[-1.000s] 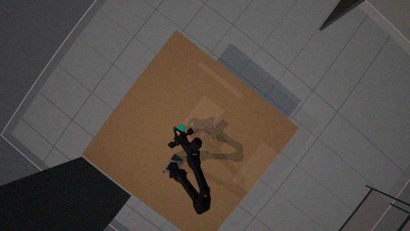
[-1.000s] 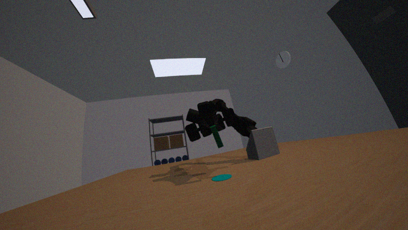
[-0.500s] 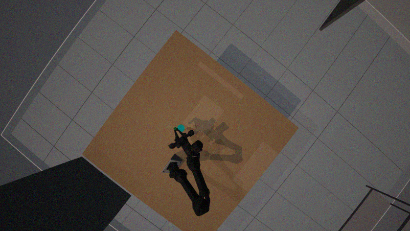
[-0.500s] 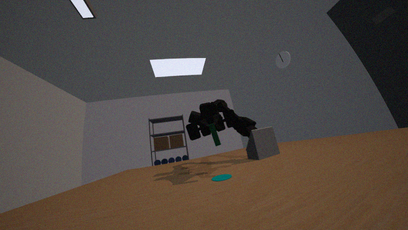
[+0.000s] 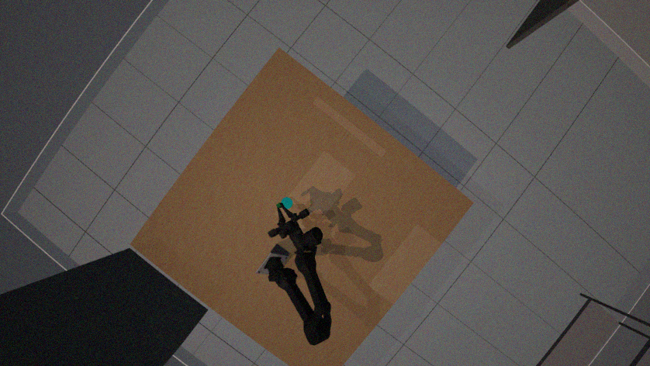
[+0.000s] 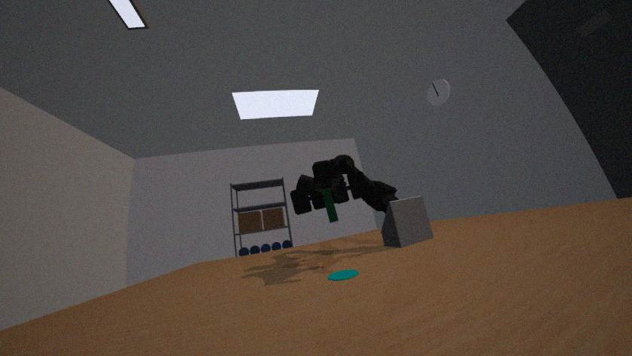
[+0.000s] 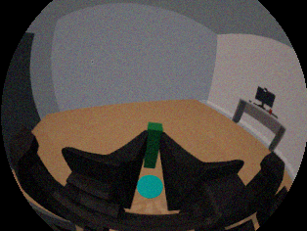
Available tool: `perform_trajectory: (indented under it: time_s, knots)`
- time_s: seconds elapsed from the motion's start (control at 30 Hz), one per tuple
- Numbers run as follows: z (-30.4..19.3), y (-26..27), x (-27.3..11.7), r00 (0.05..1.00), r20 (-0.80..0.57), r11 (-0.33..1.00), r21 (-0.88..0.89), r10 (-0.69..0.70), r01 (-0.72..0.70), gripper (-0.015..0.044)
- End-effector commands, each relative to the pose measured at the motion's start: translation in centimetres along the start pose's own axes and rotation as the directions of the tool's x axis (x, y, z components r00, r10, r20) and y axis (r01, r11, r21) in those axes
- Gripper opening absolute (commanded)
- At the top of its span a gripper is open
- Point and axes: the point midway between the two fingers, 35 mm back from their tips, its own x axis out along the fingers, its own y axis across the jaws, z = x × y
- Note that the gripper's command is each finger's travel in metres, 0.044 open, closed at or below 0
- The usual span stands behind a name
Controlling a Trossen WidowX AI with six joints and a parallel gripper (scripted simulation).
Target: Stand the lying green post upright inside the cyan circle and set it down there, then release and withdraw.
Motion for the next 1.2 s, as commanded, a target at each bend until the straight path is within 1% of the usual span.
perform_trajectory:
  time_s: [0.0, 0.33, 0.9, 1.17]
  knots:
    - [0.0, 0.3, -0.3, 1.0, 0.027, 1.0, -0.02, -0.01, 0.01, 0.0023]
    - [0.2, 0.3, -1.0, 0.996, 0.082, 0.997, -0.06, -0.042, 0.047, 0.0023]
    - [0.1, 0.3, -1.0, 0.996, 0.083, 0.997, -0.061, -0.043, 0.048, 0.0023]
    - [-2.1, -0.2, -0.5, 0.997, 0.072, 0.997, -0.065, -0.038, 0.043, 0.0023]
